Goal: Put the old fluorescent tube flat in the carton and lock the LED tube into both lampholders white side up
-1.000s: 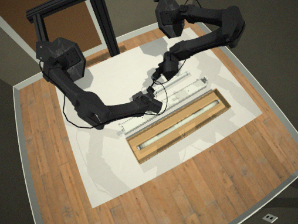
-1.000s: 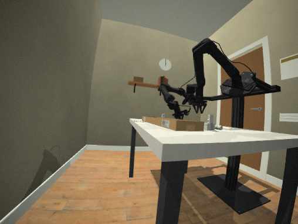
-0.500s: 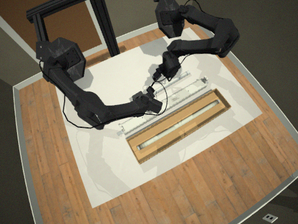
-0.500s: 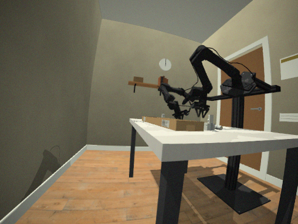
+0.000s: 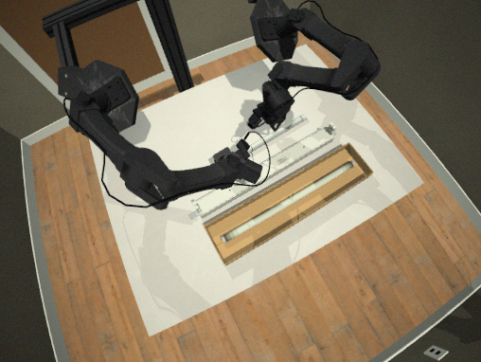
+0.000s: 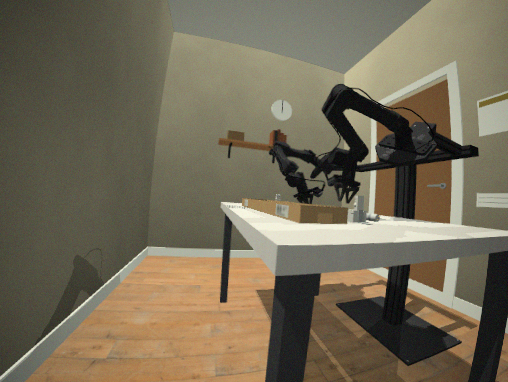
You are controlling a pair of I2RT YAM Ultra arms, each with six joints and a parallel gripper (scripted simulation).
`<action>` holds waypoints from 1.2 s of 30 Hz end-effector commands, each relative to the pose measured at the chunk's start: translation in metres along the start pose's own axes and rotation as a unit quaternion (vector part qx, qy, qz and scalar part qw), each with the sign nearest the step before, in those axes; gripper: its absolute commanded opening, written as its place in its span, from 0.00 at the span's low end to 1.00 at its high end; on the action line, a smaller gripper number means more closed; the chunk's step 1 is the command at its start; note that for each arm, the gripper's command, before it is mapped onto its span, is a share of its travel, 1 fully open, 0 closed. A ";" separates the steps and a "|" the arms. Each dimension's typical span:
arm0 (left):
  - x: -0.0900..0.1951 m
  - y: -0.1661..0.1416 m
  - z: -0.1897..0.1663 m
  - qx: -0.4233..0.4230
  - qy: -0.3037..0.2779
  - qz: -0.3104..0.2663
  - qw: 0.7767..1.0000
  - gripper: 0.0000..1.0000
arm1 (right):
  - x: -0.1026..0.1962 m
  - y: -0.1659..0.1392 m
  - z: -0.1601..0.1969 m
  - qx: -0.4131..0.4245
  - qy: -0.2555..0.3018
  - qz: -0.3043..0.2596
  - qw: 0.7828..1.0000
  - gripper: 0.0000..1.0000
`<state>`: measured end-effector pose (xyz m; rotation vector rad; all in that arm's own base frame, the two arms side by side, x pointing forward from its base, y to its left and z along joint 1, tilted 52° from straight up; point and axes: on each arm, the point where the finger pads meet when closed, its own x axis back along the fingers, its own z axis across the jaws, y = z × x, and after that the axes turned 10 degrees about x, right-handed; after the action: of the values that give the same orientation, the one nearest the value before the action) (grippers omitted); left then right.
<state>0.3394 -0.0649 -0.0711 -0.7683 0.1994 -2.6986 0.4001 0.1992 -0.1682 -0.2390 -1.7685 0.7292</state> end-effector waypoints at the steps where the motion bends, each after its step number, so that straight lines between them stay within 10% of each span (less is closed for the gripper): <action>1: 0.006 0.005 -0.003 -0.006 0.002 -0.016 1.000 0.49 | 0.002 0.023 -0.002 0.007 -0.012 -0.019 1.000 0.11; 36: -0.050 0.006 0.003 0.010 0.006 -0.007 1.000 0.49 | 0.005 0.008 -0.003 0.000 -0.006 -0.011 1.000 0.11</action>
<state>0.3809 -0.0433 -0.0926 -0.7475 0.1699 -2.6877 0.4001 0.1992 -0.1682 -0.2390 -1.7686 0.7292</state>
